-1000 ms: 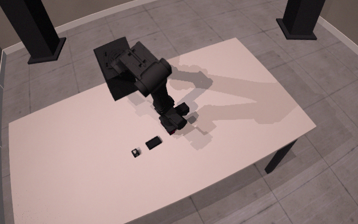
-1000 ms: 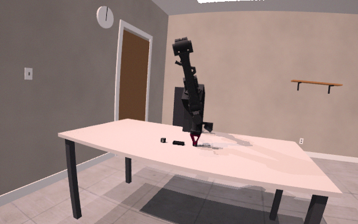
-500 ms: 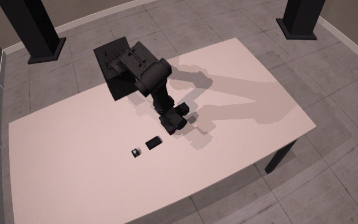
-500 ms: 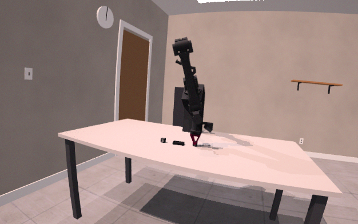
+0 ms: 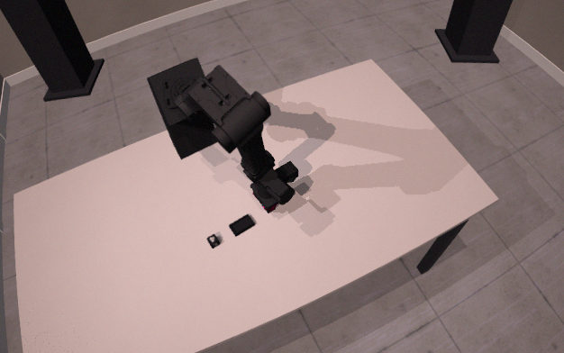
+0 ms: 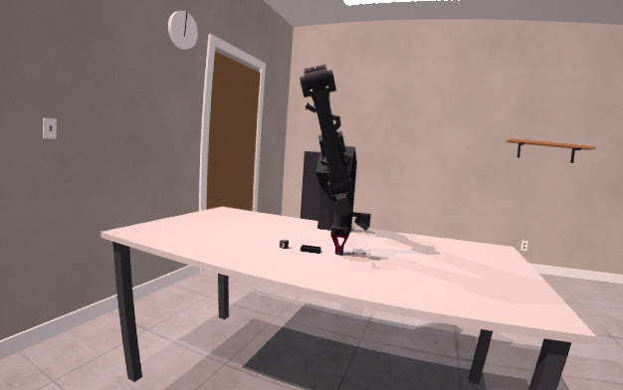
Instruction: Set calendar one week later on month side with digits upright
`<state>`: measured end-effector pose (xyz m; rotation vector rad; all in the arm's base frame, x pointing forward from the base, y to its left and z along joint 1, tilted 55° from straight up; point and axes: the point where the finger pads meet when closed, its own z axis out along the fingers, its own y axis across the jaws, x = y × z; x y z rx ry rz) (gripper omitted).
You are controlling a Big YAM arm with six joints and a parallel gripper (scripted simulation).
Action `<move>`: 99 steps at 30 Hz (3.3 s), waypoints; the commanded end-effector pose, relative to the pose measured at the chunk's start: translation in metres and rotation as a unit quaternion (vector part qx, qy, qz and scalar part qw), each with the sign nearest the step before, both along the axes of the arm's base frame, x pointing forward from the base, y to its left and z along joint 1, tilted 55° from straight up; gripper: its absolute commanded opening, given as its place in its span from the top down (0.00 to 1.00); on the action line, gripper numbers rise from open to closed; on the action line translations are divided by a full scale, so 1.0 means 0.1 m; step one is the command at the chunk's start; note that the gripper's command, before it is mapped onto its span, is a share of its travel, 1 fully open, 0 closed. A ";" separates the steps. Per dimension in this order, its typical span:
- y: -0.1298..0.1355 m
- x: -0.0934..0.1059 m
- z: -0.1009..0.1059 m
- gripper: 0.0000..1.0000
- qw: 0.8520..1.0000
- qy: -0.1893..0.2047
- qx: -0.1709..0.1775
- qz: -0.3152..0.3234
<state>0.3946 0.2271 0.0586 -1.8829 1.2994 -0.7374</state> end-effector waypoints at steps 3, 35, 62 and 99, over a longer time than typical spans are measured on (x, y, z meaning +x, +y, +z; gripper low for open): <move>-0.04 0.04 0.12 0.75 1.000 -0.015 0.007 -0.001; -0.07 0.04 0.11 0.75 1.000 -0.007 0.001 -0.001; -0.11 0.00 0.06 0.75 1.000 -0.005 -0.001 0.000; -0.10 0.01 0.06 0.75 1.000 -0.009 0.002 0.000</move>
